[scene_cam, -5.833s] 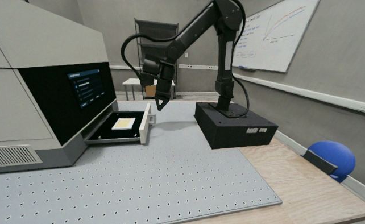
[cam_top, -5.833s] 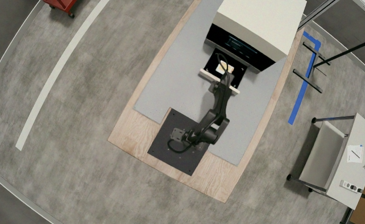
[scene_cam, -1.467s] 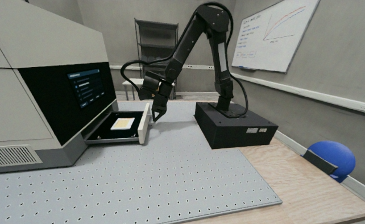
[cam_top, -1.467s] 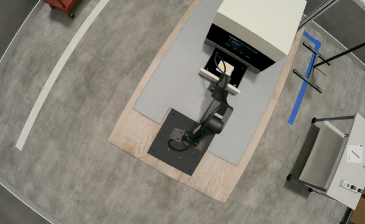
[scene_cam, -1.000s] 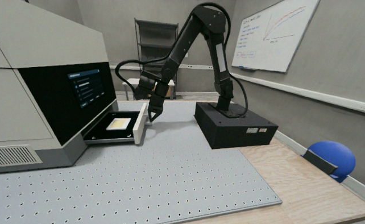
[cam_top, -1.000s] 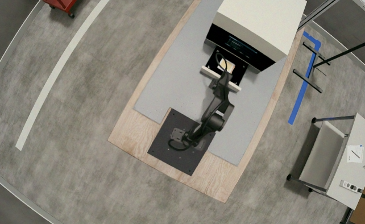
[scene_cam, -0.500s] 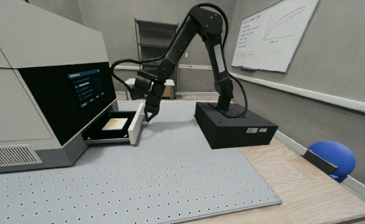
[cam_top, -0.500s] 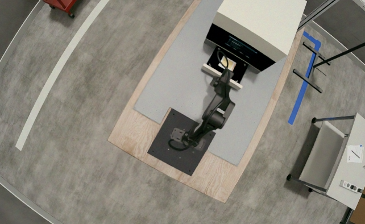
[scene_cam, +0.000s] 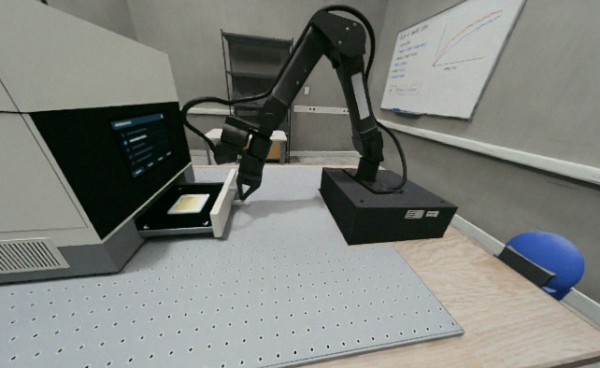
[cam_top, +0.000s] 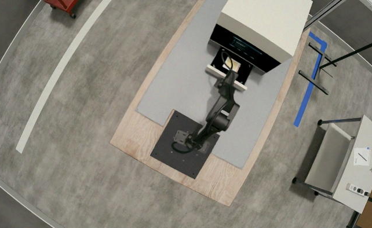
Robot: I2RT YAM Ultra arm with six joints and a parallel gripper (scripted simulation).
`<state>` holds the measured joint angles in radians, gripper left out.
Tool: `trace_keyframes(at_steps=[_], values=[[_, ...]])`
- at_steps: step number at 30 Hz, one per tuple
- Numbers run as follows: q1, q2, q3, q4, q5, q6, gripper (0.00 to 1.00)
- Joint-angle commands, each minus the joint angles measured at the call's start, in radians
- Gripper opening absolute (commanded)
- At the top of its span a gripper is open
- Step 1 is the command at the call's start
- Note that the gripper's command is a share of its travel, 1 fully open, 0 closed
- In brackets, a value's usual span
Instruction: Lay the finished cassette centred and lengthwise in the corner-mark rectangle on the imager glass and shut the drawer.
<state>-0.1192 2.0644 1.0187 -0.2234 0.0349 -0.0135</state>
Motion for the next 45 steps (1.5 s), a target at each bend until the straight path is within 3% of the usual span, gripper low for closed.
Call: trace_keyframes(at_steps=[1, 21, 22, 23, 25, 26, 29, 32, 45], values=[[-0.009, 0.016, 0.034, 0.058, -0.001, -0.008, 0.0], [-0.009, 0.016, 0.034, 0.058, -0.001, -0.008, 0.0], [-0.009, 0.01, -0.034, 0.106, -0.003, -0.011, 0.0], [-0.009, -0.032, -0.059, 0.151, -0.004, -0.012, 0.0], [-0.009, -0.037, -0.11, 0.243, -0.007, -0.014, 0.0], [-0.009, -0.007, -0.111, 0.253, -0.008, -0.015, 0.0], [-0.01, -0.002, -0.114, 0.271, -0.007, -0.015, 0.0], [-0.01, 0.003, -0.063, 0.274, -0.007, -0.016, 0.0], [-0.01, 0.044, 0.003, 0.252, -0.007, -0.013, 0.0]])
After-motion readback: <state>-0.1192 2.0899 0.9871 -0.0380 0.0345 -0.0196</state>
